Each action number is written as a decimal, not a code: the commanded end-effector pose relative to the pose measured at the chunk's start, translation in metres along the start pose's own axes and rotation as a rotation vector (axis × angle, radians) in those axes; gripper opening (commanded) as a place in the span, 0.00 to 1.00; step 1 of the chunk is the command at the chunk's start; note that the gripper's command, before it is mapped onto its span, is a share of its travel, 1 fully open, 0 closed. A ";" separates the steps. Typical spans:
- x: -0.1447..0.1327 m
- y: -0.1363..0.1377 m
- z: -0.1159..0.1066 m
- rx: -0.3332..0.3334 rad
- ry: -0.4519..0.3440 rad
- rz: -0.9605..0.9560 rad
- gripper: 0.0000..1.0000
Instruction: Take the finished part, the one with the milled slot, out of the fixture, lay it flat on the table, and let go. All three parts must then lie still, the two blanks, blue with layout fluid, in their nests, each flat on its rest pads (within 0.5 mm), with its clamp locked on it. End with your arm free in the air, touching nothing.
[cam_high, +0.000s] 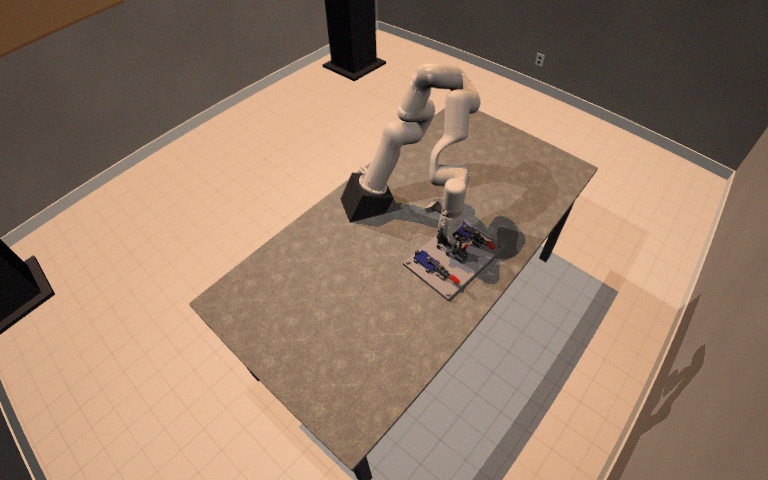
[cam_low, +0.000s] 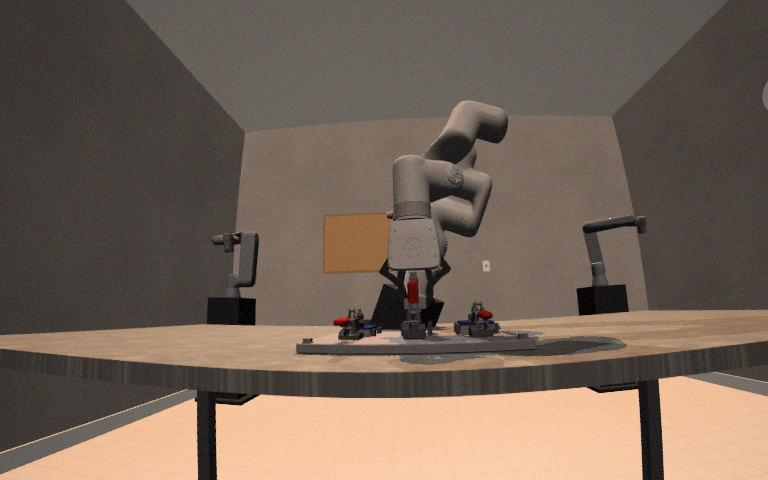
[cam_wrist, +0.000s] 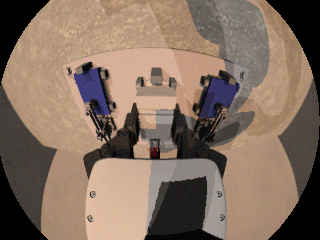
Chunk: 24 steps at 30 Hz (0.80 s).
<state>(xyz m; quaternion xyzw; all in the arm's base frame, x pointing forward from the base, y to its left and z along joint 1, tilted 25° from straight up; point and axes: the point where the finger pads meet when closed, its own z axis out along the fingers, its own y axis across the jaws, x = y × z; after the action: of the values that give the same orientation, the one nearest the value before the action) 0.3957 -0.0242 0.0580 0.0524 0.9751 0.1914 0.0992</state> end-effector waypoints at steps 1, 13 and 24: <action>0.000 0.000 -0.007 0.001 -0.003 -0.001 0.00; 0.004 0.000 -0.026 0.001 -0.003 -0.001 0.00; 0.005 0.000 -0.029 0.001 -0.003 -0.001 0.00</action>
<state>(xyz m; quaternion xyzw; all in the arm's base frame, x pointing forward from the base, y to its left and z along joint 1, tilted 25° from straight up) 0.3854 -0.0341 0.0837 0.0523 0.9750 0.1905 0.1019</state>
